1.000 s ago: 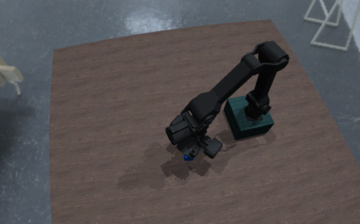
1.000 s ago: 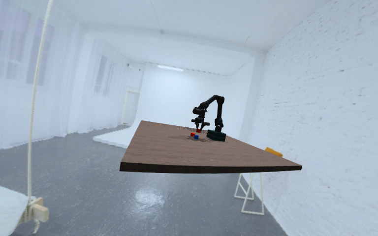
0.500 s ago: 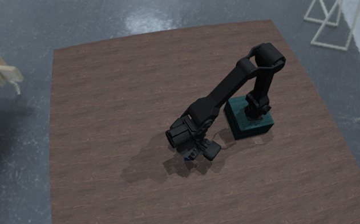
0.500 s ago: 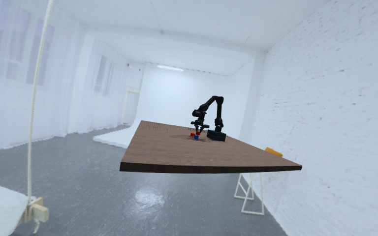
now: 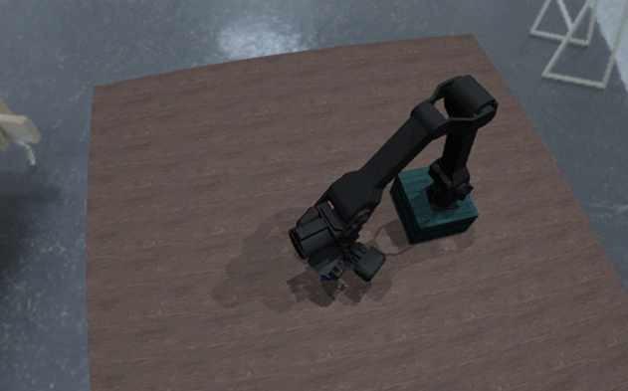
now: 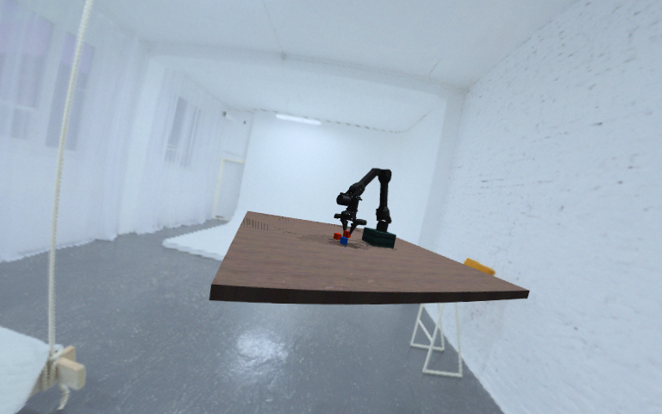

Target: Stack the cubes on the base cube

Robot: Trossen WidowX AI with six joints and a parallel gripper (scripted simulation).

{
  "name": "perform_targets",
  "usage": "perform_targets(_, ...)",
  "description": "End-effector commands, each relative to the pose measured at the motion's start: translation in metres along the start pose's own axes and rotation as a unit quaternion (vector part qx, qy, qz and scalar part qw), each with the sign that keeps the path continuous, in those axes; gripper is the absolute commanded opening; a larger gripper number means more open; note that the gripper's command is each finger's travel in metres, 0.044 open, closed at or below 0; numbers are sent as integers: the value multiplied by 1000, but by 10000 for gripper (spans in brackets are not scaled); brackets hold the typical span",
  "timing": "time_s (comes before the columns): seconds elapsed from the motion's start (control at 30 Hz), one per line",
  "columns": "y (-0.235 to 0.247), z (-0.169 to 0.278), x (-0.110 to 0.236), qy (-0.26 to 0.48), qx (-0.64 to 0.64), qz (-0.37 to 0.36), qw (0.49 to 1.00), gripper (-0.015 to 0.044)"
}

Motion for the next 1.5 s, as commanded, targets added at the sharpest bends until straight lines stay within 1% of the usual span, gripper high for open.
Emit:
perform_targets(0.0, 0, 0, -1, -1, 0, -1, 1000, 105)
perform_targets(0.1, 0, 0, -1, -1, 0, -1, 1000, 105)
perform_targets(0.23, 0, 0, -1, -1, 0, -1, 1000, 205)
perform_targets(0.4, 0, 0, -1, -1, 0, -1, 1000, 205)
perform_targets(0.5, 0, 0, 8, 0, 0, 0, 1000, 205)
perform_targets(0.97, 0, 0, 30, 0, 0, 0, 1000, 205)
perform_targets(1.1, 0, 0, 30, 0, 0, 0, 1000, 205)
perform_targets(1.13, -1, 0, 28, 2, -5, -1, 1000, 231)
perform_targets(1.17, -2, 1, 29, 1, -22, -1, 1000, 258)
perform_targets(1.2, -5, 2, 30, 1, -49, -1, 999, 265)
perform_targets(1.33, -18, 9, 37, 0, -183, 0, 983, 265)
perform_targets(1.47, -31, 17, 44, -1, -313, 0, 950, 265)
Point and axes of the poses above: the point midway between the two fingers, 35 mm back from their tips, its own x axis back along the fingers, its own y axis across the jaws, z = x × y, the point moved 2 cm from there along x, back along the fingers, and after that the axes turned 9 degrees about x, right-handed, at the moved point
